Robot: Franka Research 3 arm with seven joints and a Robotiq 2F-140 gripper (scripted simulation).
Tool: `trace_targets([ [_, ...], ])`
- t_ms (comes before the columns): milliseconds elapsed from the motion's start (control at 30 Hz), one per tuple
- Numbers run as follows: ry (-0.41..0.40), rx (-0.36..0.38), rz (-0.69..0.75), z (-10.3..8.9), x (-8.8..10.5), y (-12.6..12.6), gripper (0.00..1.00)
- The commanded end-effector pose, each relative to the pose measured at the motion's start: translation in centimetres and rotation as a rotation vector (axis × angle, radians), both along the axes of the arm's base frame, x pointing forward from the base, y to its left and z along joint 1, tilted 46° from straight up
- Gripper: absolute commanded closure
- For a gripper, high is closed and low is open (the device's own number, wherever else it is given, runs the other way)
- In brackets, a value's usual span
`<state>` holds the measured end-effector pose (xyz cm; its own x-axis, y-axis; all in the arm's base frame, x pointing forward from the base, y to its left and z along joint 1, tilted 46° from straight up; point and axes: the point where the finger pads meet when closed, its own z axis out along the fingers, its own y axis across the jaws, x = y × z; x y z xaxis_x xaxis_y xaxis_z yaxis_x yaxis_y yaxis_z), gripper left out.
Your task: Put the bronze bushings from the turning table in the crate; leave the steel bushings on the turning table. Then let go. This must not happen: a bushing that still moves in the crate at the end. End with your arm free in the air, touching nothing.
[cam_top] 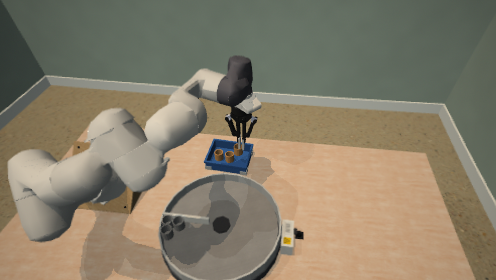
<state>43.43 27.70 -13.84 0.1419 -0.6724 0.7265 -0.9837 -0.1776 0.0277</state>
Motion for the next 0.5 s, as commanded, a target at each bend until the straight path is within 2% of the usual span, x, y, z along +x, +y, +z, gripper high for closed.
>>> trace_targets([
  [0,-0.016,0.022,0.005,-0.81,0.56,0.10,1.00],
  [467,-0.016,0.022,0.005,-1.13,0.63,-0.23,1.00],
])
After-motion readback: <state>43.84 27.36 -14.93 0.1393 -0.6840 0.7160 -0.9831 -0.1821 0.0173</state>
